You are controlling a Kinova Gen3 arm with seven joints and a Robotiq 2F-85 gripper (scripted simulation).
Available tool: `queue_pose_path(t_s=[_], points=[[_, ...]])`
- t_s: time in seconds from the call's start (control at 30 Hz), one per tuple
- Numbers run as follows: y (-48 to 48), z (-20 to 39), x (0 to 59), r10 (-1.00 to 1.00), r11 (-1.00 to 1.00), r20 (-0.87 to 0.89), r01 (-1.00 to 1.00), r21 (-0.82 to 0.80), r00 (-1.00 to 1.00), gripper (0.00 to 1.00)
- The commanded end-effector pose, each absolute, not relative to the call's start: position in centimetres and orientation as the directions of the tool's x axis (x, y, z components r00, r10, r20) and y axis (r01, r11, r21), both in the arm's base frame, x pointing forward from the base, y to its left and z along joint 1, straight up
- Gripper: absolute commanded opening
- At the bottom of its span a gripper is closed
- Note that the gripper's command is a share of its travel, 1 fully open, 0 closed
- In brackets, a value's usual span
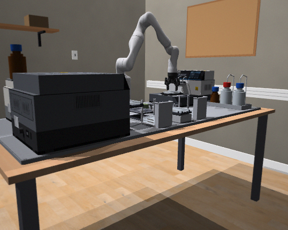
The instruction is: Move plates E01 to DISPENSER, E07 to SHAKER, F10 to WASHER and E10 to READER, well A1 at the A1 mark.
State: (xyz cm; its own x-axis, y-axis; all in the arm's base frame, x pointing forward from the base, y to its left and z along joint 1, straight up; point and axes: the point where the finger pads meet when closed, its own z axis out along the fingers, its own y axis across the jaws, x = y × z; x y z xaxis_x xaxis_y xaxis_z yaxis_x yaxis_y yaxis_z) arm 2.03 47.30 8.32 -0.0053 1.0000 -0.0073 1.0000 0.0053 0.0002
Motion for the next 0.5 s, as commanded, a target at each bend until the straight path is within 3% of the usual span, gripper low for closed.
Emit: queue_pose_path(t_s=[0.0, 0.47], points=[[47.35, 8.39, 2.03, 1.000, 0.005, -0.005, 1.000, 0.000, -0.005, 1.00], [47.35, 8.10, 2.03, 1.000, 0.005, -0.005, 1.000, 0.000, -0.005, 1.00]])
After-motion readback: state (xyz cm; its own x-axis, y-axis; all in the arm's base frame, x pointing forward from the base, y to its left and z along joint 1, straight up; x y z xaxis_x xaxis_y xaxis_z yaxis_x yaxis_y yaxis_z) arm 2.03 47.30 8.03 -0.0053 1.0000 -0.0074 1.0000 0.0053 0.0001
